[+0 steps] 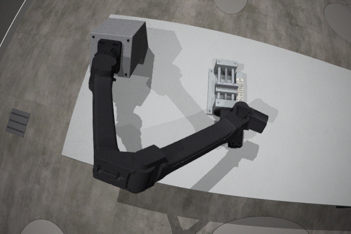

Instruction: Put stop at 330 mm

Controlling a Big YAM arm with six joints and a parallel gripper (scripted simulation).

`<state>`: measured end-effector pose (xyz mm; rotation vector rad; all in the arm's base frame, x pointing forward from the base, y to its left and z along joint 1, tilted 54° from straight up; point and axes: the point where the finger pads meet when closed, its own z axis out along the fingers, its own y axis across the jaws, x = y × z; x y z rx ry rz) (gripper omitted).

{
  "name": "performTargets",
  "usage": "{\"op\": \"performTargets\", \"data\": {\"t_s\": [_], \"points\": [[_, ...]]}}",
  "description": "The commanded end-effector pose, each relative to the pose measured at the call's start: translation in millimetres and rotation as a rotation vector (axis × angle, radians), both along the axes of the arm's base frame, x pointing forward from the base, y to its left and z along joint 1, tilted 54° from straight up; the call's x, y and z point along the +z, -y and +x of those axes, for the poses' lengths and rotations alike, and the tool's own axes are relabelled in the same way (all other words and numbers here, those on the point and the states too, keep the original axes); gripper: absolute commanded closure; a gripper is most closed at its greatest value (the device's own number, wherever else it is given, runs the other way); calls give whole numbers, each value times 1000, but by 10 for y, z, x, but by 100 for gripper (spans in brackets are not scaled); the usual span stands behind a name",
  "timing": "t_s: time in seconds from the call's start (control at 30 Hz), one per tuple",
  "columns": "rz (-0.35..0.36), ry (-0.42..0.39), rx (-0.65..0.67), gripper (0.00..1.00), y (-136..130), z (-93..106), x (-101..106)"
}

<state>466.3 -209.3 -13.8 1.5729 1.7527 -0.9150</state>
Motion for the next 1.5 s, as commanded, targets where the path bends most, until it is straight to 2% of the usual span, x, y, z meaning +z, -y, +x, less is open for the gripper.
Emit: {"op": "performTargets", "data": {"t_s": [0.0,0.73,0.9,1.23,1.3,1.47], "points": [[11,36,47,94,-254,345,22],[9,58,49,94,-377,415,144],[8,72,47,94,-409,413,301],[9,72,47,94,-480,395,355],[9,70,47,94,-481,397,306],[9,70,47,94,-521,350,381]]}}
